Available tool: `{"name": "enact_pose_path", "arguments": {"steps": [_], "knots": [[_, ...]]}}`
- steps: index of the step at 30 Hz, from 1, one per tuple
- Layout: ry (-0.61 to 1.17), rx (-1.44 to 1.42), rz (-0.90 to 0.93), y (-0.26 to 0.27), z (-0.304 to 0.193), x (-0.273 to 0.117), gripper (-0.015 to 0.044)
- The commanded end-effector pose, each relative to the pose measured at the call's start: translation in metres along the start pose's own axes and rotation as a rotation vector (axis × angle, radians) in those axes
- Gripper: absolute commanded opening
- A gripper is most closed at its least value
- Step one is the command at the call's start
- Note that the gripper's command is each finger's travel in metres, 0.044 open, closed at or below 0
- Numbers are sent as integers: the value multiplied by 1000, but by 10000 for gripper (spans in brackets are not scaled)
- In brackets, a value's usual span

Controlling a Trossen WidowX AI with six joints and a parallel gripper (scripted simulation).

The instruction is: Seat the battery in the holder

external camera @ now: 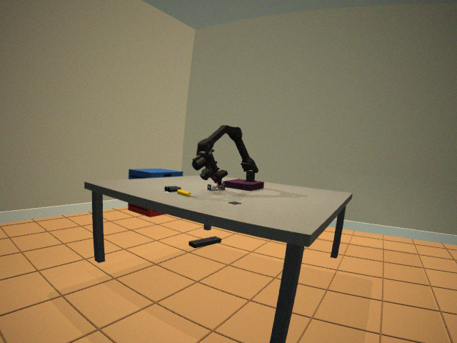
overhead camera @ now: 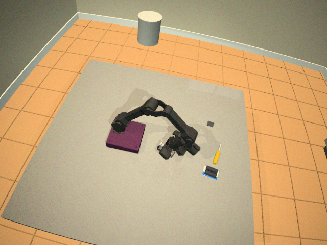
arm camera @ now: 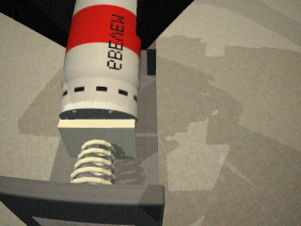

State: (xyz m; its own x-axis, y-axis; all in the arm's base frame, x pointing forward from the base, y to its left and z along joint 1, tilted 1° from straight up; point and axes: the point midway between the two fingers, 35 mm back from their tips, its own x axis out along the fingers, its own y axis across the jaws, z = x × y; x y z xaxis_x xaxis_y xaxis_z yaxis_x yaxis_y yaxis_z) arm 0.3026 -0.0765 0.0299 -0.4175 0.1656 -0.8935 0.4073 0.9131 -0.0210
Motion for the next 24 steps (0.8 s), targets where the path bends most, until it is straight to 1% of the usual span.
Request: {"name": "enact_pose_path", "arguments": {"steps": [1, 24], "knots": [[6, -4, 4, 1, 2, -1, 88], [7, -5, -3, 1, 15, -6, 88]]}}
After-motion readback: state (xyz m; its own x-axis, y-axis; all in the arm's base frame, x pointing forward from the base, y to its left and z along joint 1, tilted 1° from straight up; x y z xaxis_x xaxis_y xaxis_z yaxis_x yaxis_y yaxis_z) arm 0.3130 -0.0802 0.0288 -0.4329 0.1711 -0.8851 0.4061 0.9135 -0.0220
